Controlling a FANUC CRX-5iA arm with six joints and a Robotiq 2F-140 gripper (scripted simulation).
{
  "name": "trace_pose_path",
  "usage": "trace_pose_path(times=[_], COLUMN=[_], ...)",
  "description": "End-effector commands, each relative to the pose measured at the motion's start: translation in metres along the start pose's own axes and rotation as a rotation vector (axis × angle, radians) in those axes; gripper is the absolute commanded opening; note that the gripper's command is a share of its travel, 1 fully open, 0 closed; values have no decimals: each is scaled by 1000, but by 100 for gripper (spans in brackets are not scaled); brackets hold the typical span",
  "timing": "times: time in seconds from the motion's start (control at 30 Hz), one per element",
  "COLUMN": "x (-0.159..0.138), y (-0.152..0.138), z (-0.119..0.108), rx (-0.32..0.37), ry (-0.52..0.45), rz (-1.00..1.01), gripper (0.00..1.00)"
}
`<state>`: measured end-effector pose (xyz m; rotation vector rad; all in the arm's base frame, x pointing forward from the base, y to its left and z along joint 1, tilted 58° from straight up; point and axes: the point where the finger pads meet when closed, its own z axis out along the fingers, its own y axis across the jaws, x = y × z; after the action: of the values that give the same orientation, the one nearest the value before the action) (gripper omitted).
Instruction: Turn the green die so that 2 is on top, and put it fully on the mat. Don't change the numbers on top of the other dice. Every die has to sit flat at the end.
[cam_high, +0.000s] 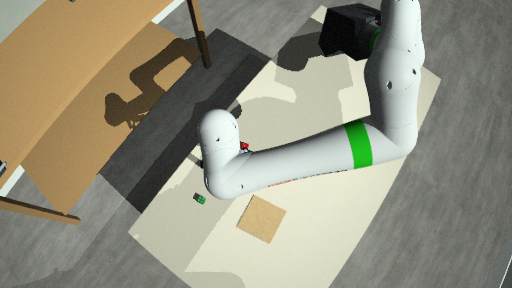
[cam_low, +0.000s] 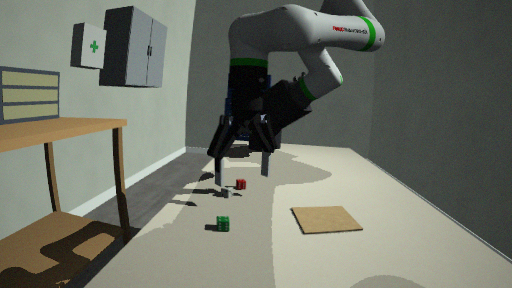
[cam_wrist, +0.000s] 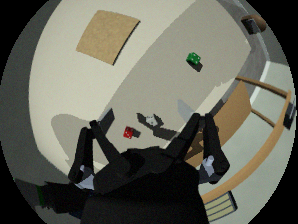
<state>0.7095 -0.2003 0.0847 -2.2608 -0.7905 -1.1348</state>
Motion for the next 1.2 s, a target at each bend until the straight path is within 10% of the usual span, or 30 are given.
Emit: trace_pose_path(times=[0.0,1.17], x=[-27,-64], y=[-27,-65], z=[-1,0], rx=[-18,-18], ry=[8,8], rz=[-4,-4], gripper=[100,100])
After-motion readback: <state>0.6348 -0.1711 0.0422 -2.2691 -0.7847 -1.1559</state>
